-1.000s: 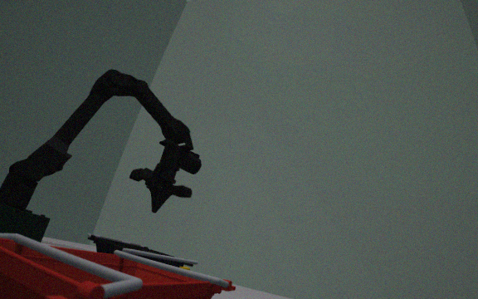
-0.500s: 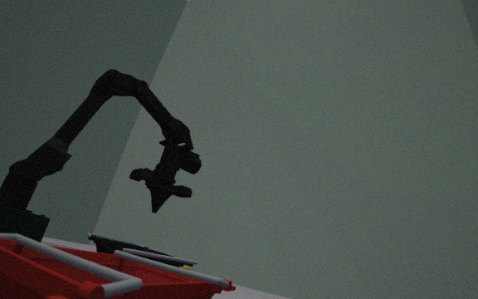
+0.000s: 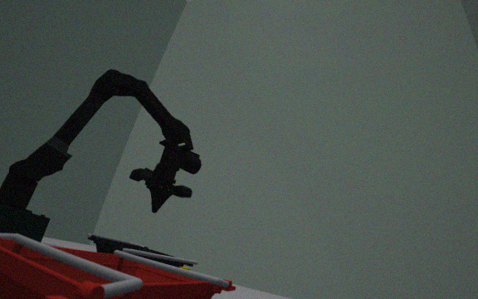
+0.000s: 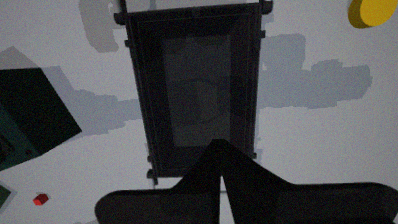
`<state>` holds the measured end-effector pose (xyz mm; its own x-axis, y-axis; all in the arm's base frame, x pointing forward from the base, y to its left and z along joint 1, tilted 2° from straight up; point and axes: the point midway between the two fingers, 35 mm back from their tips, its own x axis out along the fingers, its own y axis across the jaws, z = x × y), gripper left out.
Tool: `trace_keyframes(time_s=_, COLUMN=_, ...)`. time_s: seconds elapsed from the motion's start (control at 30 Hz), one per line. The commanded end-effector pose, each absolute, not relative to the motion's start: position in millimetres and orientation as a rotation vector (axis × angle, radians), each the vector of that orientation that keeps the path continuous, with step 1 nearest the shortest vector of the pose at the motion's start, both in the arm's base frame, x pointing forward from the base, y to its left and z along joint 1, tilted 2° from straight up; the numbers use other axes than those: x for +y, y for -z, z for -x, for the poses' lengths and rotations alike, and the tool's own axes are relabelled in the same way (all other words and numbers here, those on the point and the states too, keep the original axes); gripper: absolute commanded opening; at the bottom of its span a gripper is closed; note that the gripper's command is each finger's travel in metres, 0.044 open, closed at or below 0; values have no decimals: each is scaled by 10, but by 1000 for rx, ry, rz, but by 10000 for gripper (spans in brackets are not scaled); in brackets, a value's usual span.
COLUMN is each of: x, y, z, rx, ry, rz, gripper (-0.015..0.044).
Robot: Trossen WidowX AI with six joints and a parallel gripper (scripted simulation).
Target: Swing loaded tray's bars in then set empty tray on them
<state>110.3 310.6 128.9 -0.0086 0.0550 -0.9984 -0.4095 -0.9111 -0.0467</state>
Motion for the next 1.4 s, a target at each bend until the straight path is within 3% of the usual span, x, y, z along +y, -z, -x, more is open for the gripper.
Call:
trace_keyframes(time_s=0.0, x=3108, y=-1287, z=-1103, rx=368, ry=-1988, rz=1948, gripper=0)
trace_keyframes(time_s=0.1, x=3108, y=-1287, z=-1103, rx=368, ry=-1988, rz=1948, gripper=0)
trace_keyframes(time_s=0.37, x=3111, y=-1342, z=-1105, rx=368, ry=-1988, rz=1948, gripper=210)
trace_keyframes(time_s=0.63, x=3059, y=-2004, z=-1104, rx=369, ry=-1988, rz=1948, gripper=420)
trace_keyframes(time_s=0.67, x=3087, y=-1715, z=-1102, rx=375, ry=-1989, rz=1948, gripper=440)
trace_keyframes(time_s=1.2, x=2270, y=-615, z=-732, rx=380, ry=-1985, rz=1950, gripper=440)
trace_keyframes(time_s=1.37, x=2223, y=-565, z=-714, rx=380, ry=-1985, rz=1950, gripper=440)
